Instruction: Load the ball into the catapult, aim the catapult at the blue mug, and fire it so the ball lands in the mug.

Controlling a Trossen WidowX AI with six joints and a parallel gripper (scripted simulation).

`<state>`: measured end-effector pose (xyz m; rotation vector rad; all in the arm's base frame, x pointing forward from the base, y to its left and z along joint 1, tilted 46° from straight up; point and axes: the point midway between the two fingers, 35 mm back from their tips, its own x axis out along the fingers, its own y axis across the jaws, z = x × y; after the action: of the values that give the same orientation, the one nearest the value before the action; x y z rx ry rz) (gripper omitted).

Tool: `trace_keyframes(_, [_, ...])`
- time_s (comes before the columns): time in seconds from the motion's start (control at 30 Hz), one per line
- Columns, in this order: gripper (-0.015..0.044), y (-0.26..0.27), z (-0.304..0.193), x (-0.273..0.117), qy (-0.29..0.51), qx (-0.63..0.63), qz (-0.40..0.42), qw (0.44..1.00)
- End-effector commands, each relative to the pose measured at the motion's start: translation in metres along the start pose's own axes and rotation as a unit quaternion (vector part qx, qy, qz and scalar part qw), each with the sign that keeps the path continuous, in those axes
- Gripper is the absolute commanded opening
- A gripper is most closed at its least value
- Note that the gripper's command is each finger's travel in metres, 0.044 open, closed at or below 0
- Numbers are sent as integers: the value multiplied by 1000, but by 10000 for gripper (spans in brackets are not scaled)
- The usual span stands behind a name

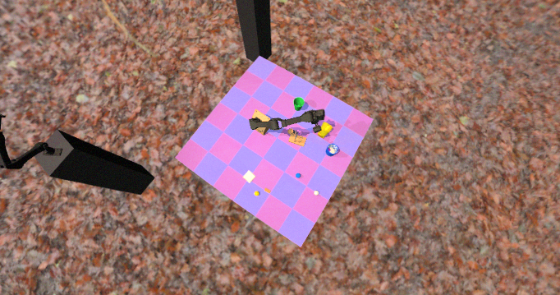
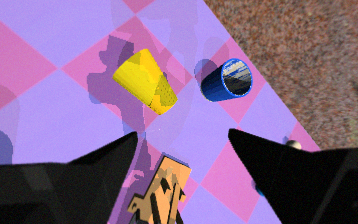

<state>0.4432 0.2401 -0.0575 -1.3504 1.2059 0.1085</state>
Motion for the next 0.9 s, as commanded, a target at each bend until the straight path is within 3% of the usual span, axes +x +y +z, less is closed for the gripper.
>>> trace_keyframes(0.0, [440, -29, 12, -7, -33, 73, 2, 997])
trace_keyframes(0.5, [440, -133, 32, -21, -127, 294, 1, 947])
trace_keyframes(0.87, [440, -138, 32, -21, -131, 303, 1, 944])
